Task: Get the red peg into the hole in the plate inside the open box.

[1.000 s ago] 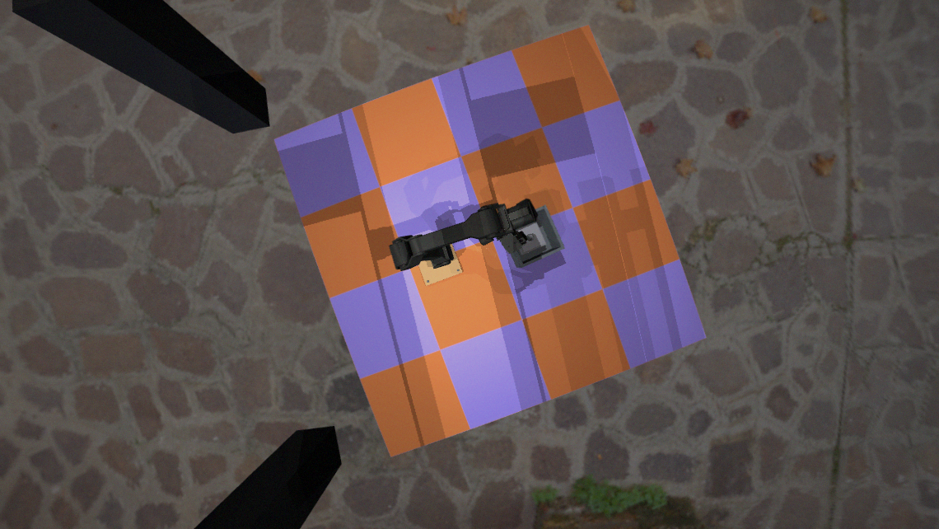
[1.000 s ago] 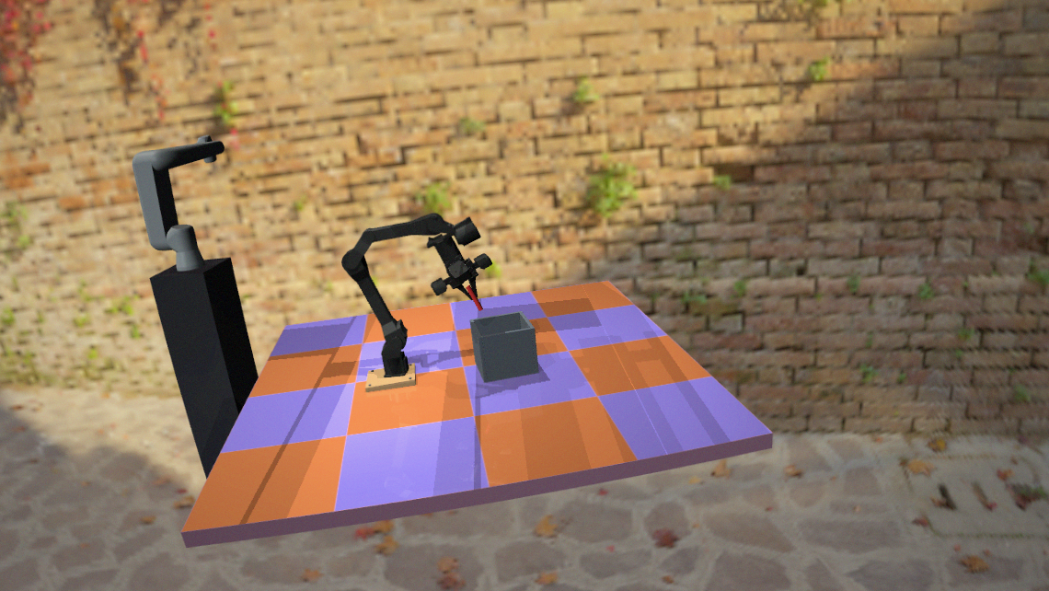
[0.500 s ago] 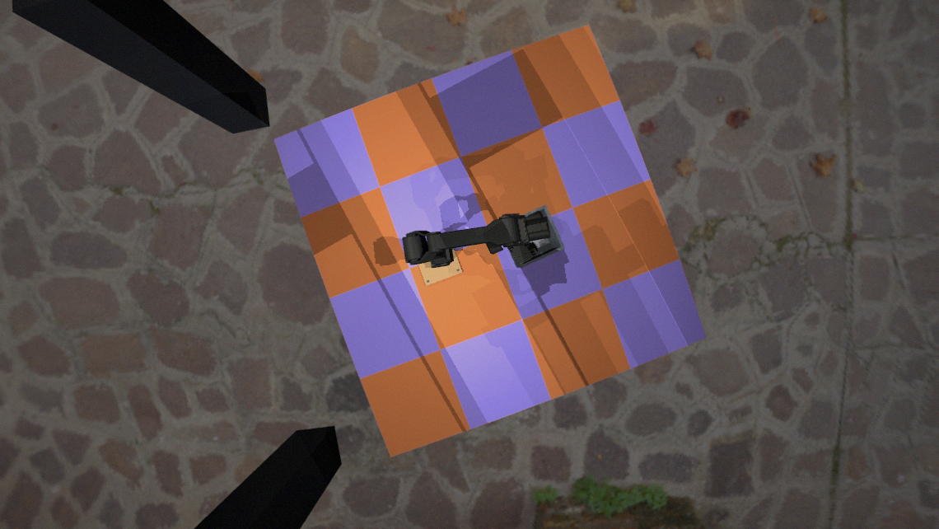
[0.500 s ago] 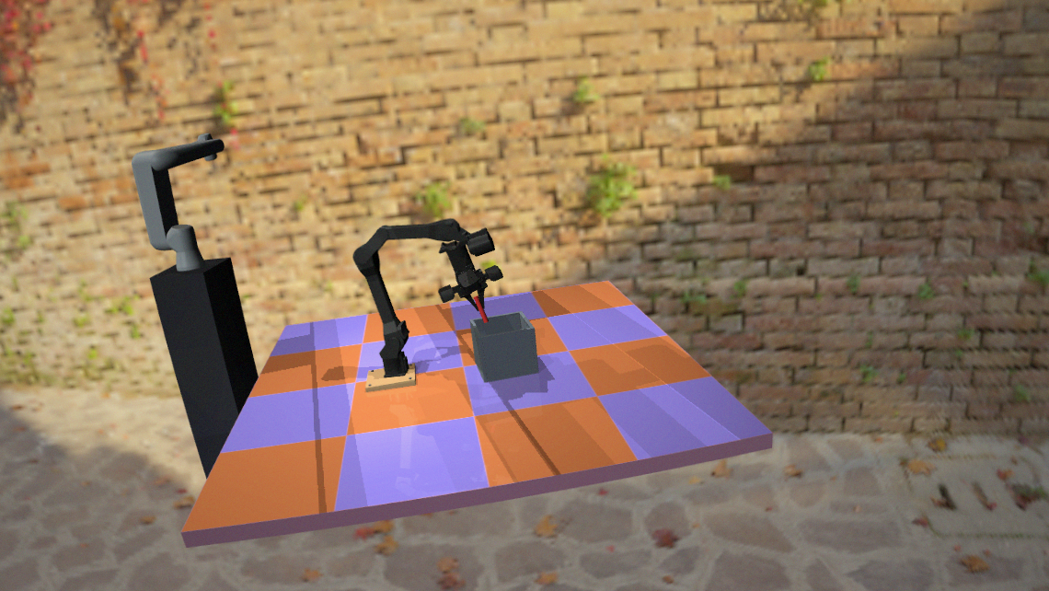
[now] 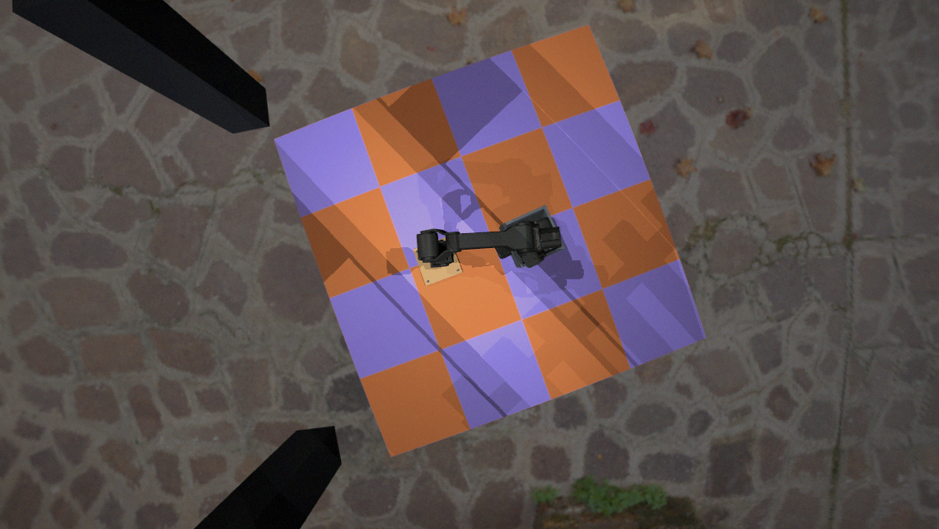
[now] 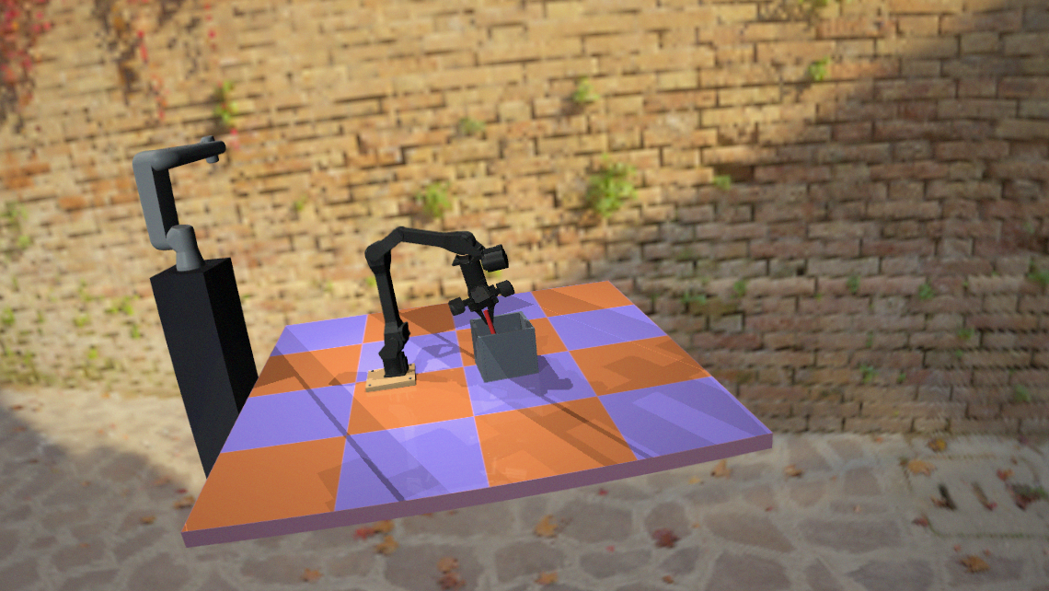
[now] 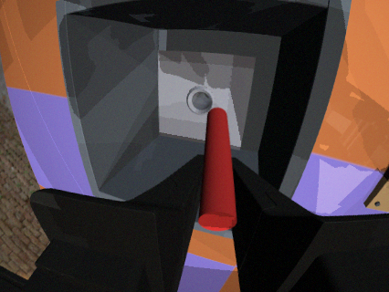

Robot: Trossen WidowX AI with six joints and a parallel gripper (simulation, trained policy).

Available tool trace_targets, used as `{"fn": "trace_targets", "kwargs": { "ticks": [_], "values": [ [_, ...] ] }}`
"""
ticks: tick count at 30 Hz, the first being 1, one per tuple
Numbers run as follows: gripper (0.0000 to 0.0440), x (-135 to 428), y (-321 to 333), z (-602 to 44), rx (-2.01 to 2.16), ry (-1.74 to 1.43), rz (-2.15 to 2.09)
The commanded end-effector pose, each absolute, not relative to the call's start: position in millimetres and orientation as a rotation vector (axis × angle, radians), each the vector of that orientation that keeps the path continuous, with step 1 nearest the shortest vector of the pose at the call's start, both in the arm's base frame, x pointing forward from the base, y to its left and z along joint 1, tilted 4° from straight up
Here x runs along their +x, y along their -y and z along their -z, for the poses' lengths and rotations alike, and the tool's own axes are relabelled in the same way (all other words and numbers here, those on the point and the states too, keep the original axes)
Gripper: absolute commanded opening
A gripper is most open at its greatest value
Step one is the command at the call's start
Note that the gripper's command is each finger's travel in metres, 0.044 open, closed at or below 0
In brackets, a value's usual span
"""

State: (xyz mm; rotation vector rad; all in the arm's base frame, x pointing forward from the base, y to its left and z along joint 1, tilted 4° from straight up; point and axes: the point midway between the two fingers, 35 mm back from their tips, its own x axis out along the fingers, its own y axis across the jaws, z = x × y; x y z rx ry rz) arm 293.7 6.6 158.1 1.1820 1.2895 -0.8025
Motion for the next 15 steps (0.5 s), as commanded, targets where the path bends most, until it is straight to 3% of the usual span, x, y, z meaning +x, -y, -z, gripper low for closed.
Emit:
{"fn": "trace_targets", "kwargs": {
  "ticks": [1, 15],
  "values": [
    [0.0008, 298.9, -7.5, -142.1, 1.18, -1.33, 0.798],
    [0.0023, 315.1, -13.7, -107.3, 1.164, -1.389, 0.742]
  ]
}}
